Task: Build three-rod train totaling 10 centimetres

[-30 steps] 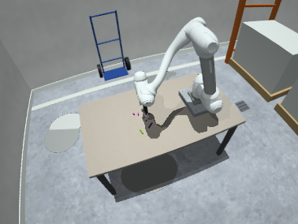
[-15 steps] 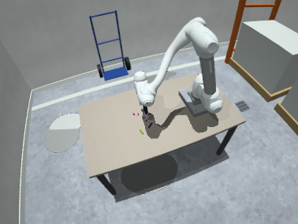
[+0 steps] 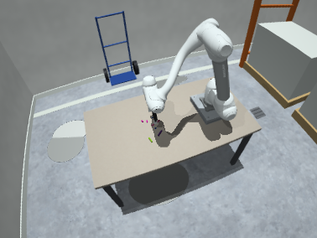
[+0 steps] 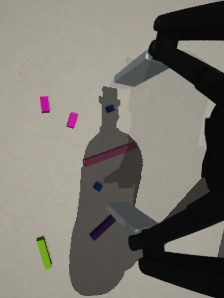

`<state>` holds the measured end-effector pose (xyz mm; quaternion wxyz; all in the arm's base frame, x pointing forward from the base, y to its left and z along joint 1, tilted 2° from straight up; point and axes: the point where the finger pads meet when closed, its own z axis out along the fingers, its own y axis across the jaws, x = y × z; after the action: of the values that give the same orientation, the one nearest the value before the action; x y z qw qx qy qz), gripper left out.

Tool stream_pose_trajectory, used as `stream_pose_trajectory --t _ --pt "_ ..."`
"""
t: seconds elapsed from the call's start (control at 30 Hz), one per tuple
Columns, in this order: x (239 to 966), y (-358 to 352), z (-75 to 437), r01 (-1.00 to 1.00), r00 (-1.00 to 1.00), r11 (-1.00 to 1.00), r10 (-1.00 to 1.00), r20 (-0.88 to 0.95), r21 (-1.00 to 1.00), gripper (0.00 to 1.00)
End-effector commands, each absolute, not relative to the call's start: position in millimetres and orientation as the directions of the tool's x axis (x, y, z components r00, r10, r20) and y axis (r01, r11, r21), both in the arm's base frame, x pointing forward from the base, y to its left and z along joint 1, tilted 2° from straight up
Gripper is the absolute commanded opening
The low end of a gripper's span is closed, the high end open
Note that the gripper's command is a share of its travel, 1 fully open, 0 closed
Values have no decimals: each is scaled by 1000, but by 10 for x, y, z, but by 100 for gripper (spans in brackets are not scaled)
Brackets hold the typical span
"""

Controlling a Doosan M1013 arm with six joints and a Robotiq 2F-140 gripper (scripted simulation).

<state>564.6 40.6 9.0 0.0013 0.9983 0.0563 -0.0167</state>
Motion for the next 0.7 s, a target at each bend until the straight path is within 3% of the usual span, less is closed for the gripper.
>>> stream_pose_trajectory --t 0.0,0.17,0.67 --pt "5646 406 91 113 993 -994 113 -33 1 100" --pt "5645 416 91 170 985 -985 170 -33 -1 100" --pt "5637 513 91 672 740 -741 672 -27 -19 100"
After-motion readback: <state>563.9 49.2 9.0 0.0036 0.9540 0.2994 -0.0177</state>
